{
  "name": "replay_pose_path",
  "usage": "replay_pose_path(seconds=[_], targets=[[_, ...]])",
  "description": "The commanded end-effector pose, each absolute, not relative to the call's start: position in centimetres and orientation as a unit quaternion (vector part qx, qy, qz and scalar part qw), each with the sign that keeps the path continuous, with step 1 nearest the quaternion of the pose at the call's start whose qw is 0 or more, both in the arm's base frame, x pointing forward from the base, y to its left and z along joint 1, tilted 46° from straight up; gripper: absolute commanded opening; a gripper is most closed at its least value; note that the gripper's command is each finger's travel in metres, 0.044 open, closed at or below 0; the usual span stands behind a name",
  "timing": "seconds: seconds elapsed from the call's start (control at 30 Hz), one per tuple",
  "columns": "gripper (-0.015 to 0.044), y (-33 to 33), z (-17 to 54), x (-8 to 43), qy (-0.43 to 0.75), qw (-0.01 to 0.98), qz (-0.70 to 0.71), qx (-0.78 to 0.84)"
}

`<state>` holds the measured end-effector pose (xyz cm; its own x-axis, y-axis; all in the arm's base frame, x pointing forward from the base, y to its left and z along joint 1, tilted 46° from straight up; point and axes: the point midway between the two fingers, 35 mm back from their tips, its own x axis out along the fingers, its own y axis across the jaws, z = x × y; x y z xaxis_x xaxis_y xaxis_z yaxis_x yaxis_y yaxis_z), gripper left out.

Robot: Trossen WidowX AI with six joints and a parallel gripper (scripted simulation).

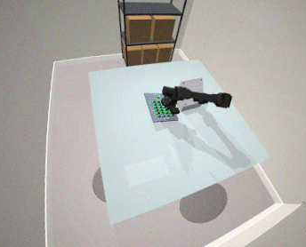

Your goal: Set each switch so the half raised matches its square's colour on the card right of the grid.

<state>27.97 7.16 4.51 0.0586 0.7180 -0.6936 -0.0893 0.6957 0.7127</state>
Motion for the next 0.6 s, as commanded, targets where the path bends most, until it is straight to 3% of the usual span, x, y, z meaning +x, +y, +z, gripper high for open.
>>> replay_pose_path(seconds=[0.0,0.57], targets=[[0.0000,7.7,4.0,27.9,0.621,0.679,0.295,0.258],[0.0000,9.5,2.3,28.0,0.621,0.679,0.295,0.259]])
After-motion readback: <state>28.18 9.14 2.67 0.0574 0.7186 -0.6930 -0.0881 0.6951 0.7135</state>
